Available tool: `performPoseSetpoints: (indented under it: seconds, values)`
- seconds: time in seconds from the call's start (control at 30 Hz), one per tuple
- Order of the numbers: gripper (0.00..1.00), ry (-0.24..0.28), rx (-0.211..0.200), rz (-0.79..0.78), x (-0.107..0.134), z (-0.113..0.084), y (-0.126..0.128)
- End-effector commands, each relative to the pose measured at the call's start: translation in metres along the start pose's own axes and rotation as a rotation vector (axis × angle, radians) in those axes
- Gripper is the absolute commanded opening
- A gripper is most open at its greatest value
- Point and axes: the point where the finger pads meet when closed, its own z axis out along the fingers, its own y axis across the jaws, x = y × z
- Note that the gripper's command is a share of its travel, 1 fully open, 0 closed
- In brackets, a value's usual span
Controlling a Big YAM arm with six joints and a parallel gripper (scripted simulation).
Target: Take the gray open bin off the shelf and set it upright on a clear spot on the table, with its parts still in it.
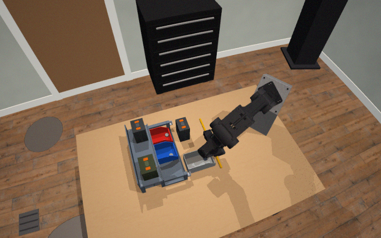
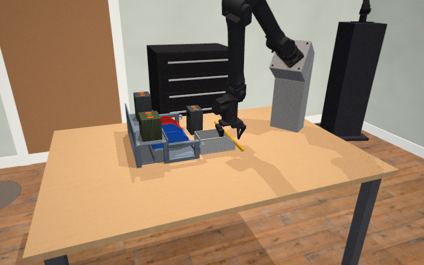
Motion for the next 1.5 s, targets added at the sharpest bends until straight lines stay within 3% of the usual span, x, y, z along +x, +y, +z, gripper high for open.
performPoseSetpoints:
  seconds: [0.0, 0.8, 1.47]
  values:
    - [0.90, -0.018, 0.007, 0.008, -0.010, -0.018, -0.005]
    - [0.90, -0.016, 0.003, 0.007, -0.008, -0.066, -0.004]
    - [0.90, -0.016, 0.001, 0.011, -0.008, -0.077, -0.003]
